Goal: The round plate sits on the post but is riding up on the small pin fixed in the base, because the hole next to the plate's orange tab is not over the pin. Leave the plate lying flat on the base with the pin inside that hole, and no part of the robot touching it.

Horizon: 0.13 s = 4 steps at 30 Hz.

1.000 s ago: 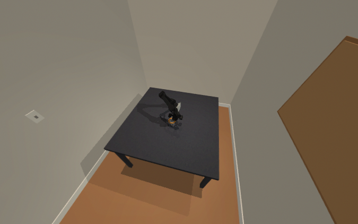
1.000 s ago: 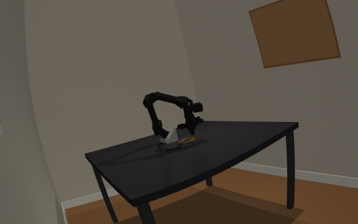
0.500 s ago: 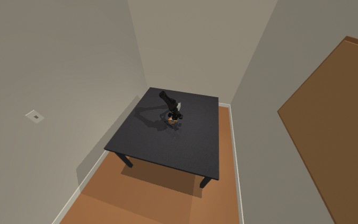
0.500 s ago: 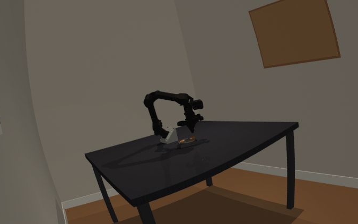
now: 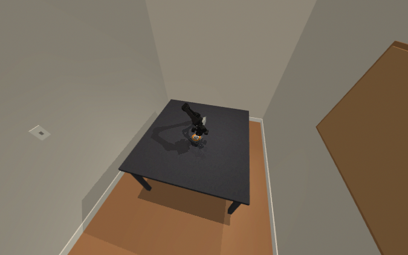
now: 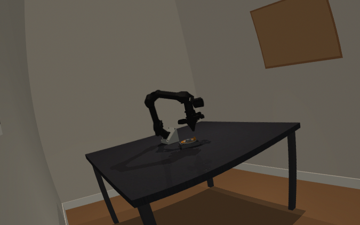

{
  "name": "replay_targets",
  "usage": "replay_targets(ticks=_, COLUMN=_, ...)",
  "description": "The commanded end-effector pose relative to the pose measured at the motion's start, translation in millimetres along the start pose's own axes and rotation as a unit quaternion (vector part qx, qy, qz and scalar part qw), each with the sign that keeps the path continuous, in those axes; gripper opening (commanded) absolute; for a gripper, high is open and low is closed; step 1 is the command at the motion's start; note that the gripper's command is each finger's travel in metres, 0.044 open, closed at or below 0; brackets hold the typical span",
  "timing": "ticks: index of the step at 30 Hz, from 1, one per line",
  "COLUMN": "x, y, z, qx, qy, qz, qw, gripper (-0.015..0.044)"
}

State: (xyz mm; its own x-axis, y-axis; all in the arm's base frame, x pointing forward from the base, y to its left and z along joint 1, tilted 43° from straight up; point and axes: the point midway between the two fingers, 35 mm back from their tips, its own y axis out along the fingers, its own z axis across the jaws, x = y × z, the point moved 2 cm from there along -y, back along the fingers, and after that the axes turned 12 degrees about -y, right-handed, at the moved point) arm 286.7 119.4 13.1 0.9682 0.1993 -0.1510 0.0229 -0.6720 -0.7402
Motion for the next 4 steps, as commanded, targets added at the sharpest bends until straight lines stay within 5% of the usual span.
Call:
replay_targets(ticks=1, x=0.2, y=0.3, z=0.2, qx=0.0, qy=-0.002, qz=0.0, qw=1.0, gripper=0.0)
replay_targets(ticks=4, x=0.2, y=0.3, z=0.2, qx=0.0, qy=-0.002, qz=0.0, qw=1.0, gripper=0.0)
